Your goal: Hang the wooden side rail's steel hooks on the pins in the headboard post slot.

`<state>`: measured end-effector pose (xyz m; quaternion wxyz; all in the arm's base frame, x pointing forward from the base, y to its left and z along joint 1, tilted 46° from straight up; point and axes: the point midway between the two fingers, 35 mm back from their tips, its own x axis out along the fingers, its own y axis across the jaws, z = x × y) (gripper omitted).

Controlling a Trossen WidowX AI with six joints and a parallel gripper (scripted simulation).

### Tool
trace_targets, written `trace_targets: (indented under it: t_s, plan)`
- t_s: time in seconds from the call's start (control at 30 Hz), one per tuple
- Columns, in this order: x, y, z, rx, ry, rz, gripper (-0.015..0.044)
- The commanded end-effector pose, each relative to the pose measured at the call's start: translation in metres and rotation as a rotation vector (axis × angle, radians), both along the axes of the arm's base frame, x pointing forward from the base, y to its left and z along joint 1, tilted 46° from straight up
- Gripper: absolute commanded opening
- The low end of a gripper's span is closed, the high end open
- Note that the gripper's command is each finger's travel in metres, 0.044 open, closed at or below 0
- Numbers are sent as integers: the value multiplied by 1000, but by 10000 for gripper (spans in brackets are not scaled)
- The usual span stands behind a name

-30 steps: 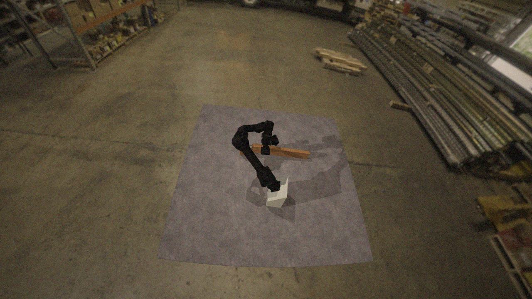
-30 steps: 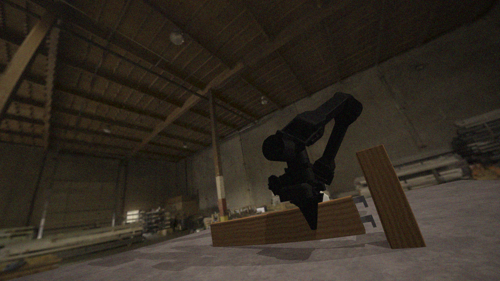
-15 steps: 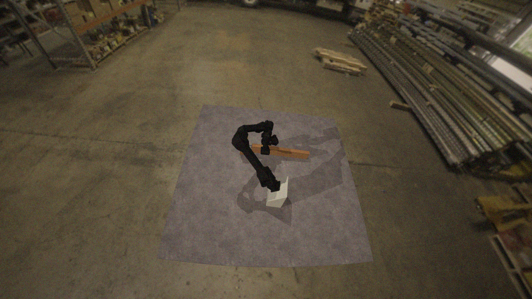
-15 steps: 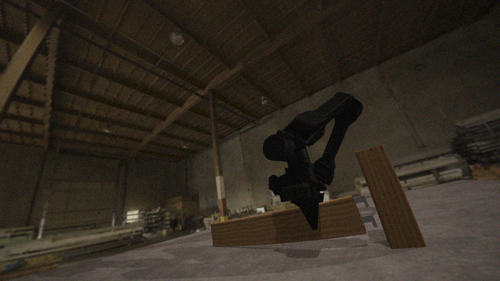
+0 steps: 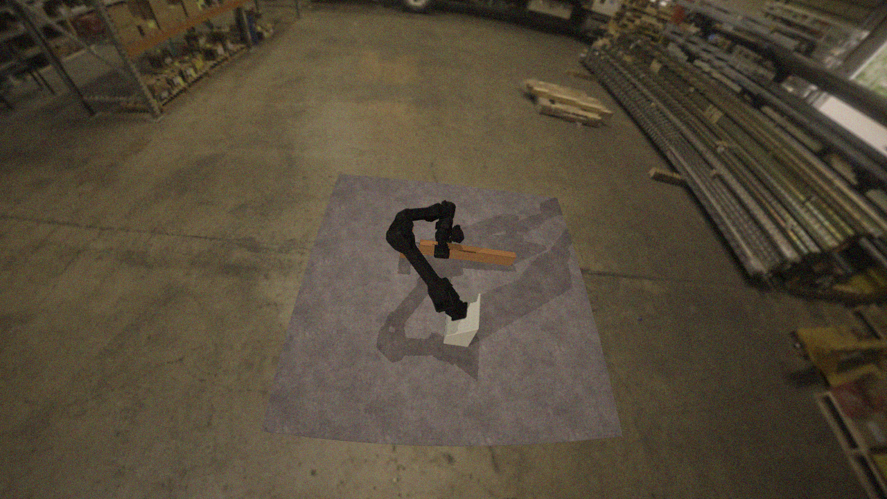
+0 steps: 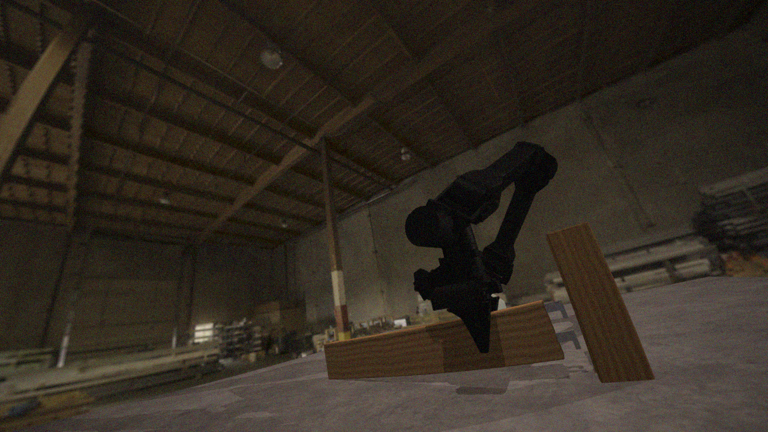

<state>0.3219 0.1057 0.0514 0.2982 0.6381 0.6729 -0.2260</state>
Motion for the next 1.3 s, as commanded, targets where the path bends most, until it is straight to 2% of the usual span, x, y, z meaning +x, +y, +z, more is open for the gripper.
trace_targets:
  t_s: [0.0,1.27]
  plan:
    - [1,0,4,1,-6,-5,0]
    - [0,3,6,2,-6,-5,0]
